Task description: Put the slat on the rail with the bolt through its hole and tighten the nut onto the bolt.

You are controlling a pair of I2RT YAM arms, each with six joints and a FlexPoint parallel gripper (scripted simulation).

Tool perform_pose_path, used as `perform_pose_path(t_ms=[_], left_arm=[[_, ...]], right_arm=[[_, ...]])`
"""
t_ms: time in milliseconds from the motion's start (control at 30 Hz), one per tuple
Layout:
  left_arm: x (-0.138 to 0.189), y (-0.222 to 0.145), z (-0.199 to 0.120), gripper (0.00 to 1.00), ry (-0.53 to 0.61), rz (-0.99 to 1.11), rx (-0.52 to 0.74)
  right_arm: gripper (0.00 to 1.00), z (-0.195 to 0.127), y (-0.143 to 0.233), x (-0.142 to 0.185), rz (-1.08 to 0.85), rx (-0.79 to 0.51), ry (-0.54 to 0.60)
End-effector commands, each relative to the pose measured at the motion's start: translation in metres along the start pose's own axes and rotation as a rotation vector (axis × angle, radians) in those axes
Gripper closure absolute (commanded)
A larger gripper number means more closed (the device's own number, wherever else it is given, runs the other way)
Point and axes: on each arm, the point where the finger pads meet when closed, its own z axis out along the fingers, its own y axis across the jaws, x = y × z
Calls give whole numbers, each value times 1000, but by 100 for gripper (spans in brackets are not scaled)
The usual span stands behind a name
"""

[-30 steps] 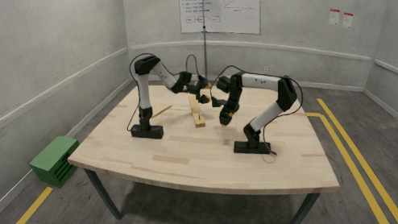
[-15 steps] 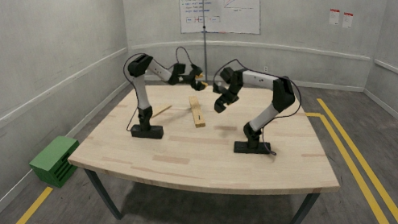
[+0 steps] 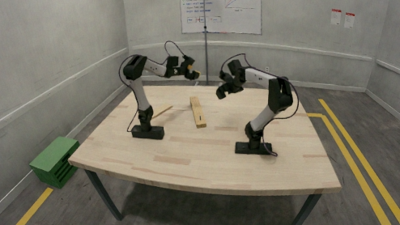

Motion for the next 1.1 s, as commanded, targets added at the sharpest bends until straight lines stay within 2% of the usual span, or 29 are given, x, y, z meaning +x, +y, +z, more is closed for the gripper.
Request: perform_pose_path(t_ms=[0,400,733,800,1067], left_arm=[[-24,34,-14,0,-17,-43,-103],[-45,101,-56,0,-24,-132,-314],[-64,155,-111,0,-46,-214,-520],[-64,155,-111,0,-46,-214,-520],[-80,188,-160,0,-74,-274,-681]], right_arm=[[0,-4,-25,-38,59,76,-131],[0,-29,-92,-80,184,254,-322],[0,-70,-158,-109,283,439,-507],[0,-70,-158,-109,283,439,-507],[0,-114,-206,-123,341,590,-651]])
